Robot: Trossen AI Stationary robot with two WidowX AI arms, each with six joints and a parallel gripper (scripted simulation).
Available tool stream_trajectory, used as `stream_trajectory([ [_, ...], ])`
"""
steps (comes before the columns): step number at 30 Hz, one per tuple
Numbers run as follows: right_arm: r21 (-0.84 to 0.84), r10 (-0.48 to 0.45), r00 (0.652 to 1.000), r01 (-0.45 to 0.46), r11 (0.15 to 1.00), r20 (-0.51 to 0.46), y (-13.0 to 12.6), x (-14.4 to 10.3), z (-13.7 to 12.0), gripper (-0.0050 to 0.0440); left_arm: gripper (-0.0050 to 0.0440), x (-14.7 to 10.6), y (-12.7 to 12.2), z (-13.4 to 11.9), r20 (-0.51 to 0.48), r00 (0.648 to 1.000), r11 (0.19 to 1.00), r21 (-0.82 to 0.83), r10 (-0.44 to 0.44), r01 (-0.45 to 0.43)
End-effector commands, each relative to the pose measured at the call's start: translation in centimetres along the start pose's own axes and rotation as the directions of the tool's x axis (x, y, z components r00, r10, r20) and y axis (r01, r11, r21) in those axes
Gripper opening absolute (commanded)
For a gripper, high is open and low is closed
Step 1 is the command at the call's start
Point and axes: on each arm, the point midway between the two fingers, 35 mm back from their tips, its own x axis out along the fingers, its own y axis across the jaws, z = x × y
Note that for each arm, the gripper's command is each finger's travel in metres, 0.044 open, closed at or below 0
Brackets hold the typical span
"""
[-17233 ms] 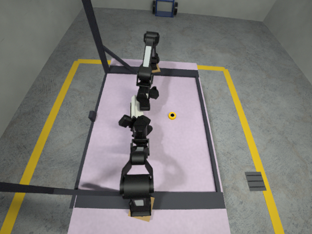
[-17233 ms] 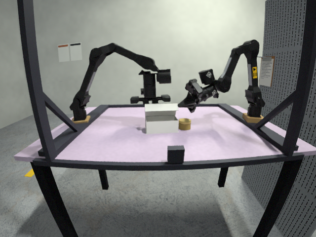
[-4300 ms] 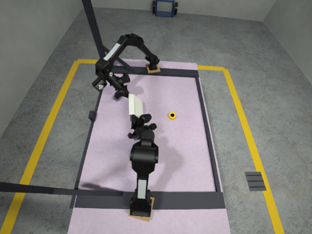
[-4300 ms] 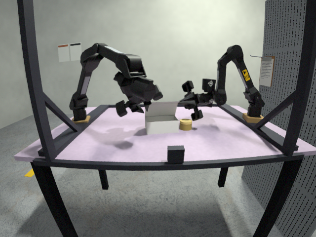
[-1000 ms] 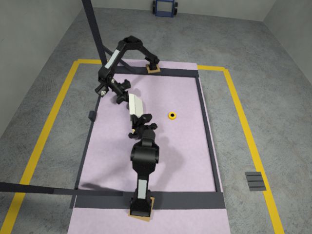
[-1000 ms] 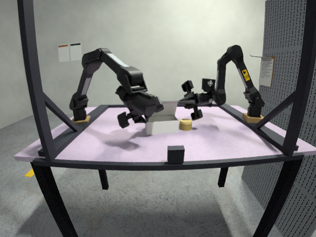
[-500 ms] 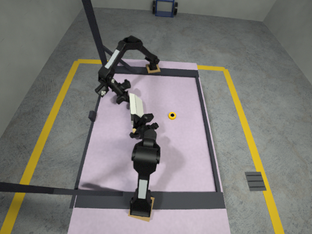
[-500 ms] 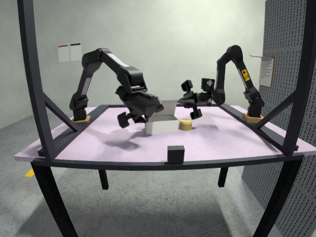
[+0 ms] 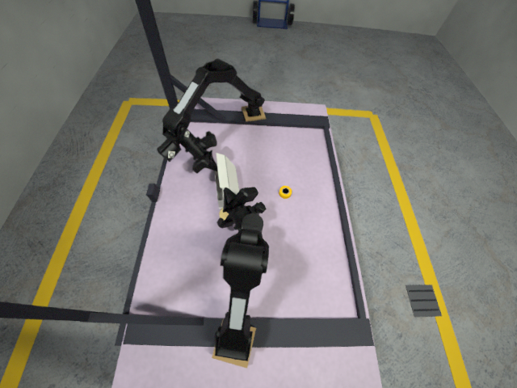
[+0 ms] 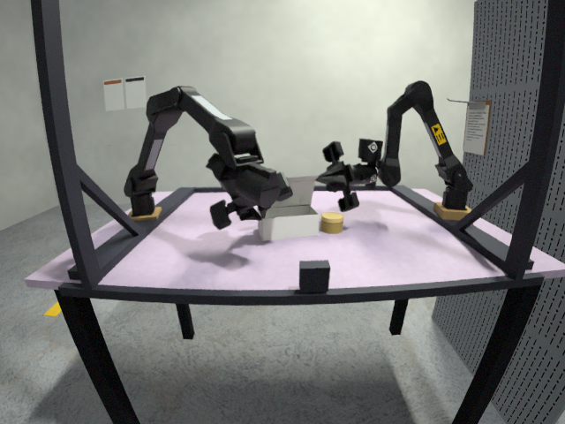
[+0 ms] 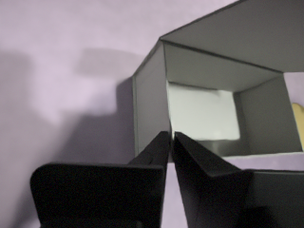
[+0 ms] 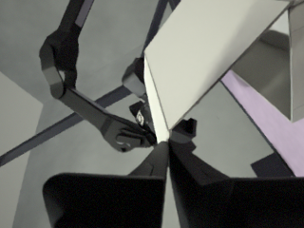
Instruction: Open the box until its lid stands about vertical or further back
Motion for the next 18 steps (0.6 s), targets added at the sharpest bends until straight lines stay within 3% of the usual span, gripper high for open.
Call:
stream_trajectory([
  [1, -0.005, 0.017, 1.0, -0.017, 1.0, 0.001, 0.73, 0.09, 0.38, 0.0003, 0.0017, -0.67, -0.37, 0.09, -0.022, 1.0, 1.0, -0.015, -0.004, 0.004],
  [18, -0.004, 0.028, 1.0, -0.028, 1.0, -0.003, 1.62, -0.14, 1.21, 0.0003, 0.0017, -0.67, -0.37, 0.09, -0.022, 1.0, 1.0, -0.015, -0.004, 0.004],
])
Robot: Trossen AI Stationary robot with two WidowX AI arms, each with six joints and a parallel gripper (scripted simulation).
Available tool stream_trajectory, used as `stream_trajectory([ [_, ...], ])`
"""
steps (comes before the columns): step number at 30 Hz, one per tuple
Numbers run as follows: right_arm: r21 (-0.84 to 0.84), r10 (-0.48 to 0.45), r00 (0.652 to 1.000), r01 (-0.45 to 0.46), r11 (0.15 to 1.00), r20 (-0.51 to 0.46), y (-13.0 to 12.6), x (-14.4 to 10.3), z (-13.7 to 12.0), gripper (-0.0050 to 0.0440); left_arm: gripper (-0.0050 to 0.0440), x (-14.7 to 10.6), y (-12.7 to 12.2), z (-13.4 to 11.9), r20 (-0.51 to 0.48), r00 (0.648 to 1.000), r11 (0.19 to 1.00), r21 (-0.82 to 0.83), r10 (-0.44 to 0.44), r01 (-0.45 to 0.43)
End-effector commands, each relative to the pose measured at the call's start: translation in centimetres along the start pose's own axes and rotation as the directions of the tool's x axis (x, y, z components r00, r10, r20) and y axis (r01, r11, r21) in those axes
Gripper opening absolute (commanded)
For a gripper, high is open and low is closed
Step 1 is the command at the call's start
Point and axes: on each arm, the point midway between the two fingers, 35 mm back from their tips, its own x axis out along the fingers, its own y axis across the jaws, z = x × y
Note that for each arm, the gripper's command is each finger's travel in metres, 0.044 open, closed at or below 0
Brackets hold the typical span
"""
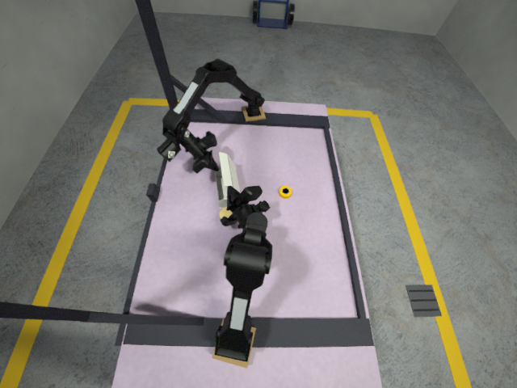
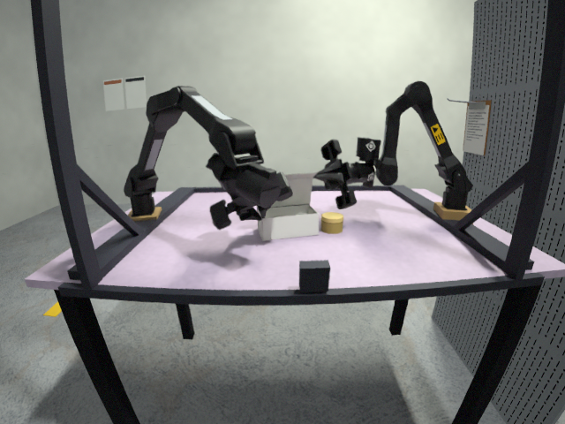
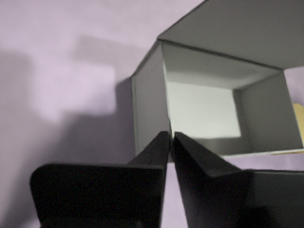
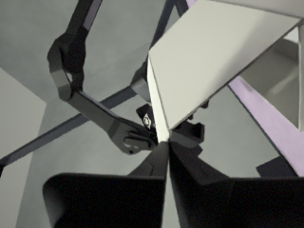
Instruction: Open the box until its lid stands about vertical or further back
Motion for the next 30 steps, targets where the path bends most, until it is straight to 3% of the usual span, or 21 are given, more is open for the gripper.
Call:
stream_trajectory([
  [1, -0.004, 0.016, 1.0, -0.016, 1.0, 0.005, 0.7, 0.1, 0.5, 0.0003, 0.0018, -0.7, -0.4, 0.1, -0.022, 1.0, 1.0, -0.015, -0.004, 0.004],
  [30, -0.004, 0.034, 0.999, -0.034, 0.999, -0.007, 2.2, -0.1, 2.1, 0.0003, 0.002, -0.7, -0.4, 0.1, -0.022, 1.0, 1.0, -0.015, -0.004, 0.004],
])
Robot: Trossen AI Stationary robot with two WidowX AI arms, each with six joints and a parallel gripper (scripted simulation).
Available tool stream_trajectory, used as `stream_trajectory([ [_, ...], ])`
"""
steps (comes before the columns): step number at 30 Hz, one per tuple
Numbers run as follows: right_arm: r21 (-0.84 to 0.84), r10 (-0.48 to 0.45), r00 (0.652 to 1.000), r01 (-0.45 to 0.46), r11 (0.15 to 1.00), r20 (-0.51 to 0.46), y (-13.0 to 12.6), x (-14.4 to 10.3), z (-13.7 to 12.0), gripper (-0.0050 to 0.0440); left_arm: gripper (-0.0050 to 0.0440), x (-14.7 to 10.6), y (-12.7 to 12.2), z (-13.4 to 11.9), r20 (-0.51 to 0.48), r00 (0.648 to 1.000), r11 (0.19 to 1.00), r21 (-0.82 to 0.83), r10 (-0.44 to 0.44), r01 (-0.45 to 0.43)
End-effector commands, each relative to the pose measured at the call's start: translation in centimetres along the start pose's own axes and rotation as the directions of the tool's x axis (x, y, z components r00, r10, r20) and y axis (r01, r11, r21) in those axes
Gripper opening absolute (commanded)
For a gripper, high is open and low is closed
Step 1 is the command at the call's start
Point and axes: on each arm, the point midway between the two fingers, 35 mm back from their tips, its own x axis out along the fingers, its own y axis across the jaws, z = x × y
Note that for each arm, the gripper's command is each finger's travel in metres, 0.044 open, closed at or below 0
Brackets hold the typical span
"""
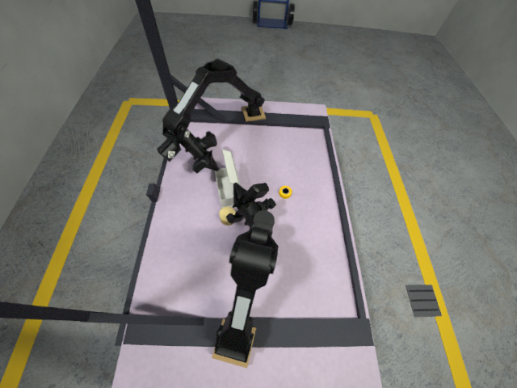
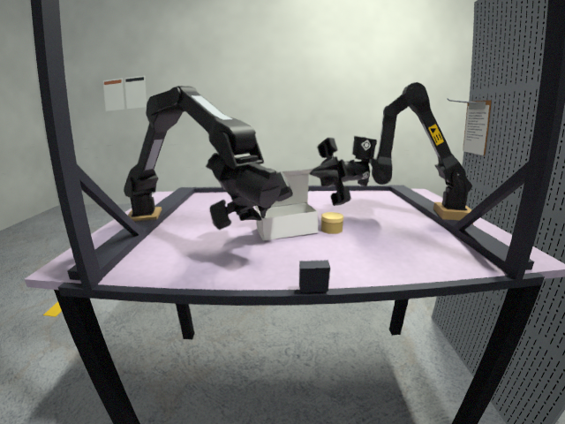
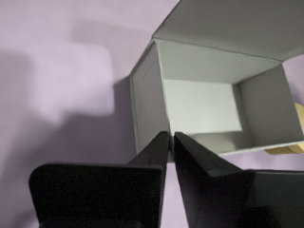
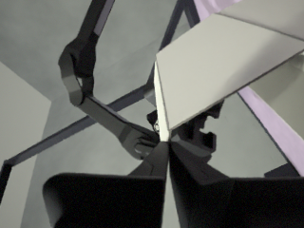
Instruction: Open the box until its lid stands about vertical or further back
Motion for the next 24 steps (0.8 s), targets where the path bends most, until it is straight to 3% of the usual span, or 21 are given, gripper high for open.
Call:
stream_trajectory([
  [1, -0.003, 0.014, 1.0, -0.014, 1.0, 0.002, 0.7, 0.1, 0.6, 0.0003, 0.002, -0.7, -0.4, 0.1, -0.022, 1.0, 1.0, -0.016, -0.005, 0.005],
  [24, -0.004, 0.029, 1.0, -0.029, 1.0, -0.008, 1.8, 0.2, 1.7, 0.0003, 0.0021, -0.7, -0.4, 0.1, -0.022, 1.0, 1.0, -0.016, -0.005, 0.005],
])
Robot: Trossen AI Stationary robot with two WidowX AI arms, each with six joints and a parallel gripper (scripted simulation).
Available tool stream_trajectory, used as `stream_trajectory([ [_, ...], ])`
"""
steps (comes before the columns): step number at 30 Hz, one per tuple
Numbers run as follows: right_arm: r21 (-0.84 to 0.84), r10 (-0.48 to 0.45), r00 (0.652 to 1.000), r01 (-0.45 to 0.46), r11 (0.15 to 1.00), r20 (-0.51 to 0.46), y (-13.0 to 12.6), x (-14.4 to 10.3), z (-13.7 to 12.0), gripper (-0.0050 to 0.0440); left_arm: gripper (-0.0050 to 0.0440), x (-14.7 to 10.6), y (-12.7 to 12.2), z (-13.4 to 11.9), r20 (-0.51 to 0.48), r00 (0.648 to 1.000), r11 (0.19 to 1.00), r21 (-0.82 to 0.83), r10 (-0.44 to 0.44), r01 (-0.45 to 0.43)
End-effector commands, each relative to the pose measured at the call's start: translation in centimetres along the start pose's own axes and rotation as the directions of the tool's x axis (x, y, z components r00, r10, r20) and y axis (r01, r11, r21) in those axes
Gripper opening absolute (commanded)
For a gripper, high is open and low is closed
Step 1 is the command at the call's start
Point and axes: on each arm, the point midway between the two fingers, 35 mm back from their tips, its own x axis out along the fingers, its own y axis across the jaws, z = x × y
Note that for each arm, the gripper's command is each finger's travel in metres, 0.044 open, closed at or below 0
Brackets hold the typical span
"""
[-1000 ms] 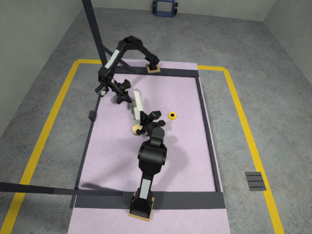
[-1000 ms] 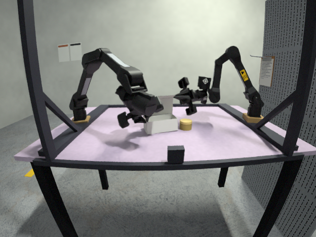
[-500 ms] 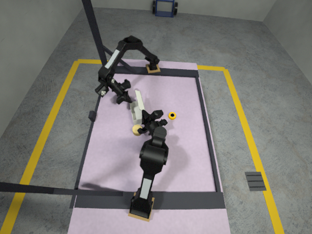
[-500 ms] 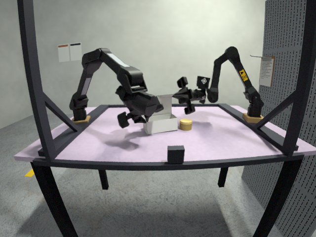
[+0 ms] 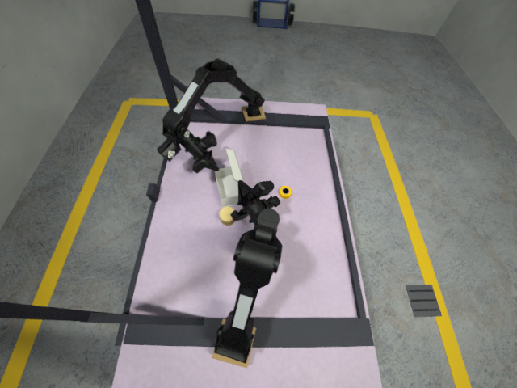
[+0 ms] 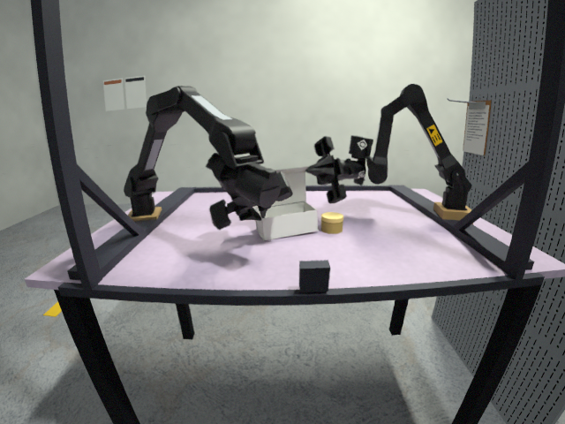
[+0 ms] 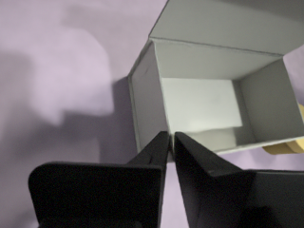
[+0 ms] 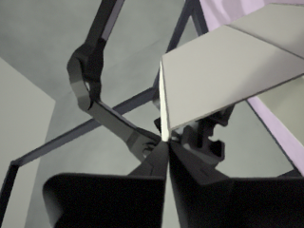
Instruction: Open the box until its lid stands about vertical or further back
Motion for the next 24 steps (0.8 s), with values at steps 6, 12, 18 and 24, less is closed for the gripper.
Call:
stream_trajectory([
  [6, -0.005, 0.017, 1.0, -0.017, 1.0, -0.005, 1.0, 0.2, 0.8, 0.0003, 0.0022, -0.6, -0.4, 0.1, -0.022, 1.0, 1.0, -0.016, -0.006, 0.006],
  [12, -0.005, 0.022, 1.0, -0.022, 1.0, -0.007, 1.3, 0.2, 1.2, 0.0003, 0.0022, -0.6, -0.4, 0.1, -0.022, 1.0, 1.0, -0.016, -0.006, 0.006],
  [18, -0.006, 0.025, 1.0, -0.025, 1.0, -0.009, 1.5, 0.3, 1.5, 0.0003, 0.0022, -0.6, -0.4, 0.1, -0.022, 1.0, 1.0, -0.016, -0.006, 0.006],
  [24, -0.017, 0.028, 1.0, -0.028, 0.999, -0.011, 1.6, 0.2, 0.5, 0.0003, 0.0022, -0.6, -0.4, 0.1, -0.022, 1.0, 1.0, -0.016, -0.006, 0.006],
])
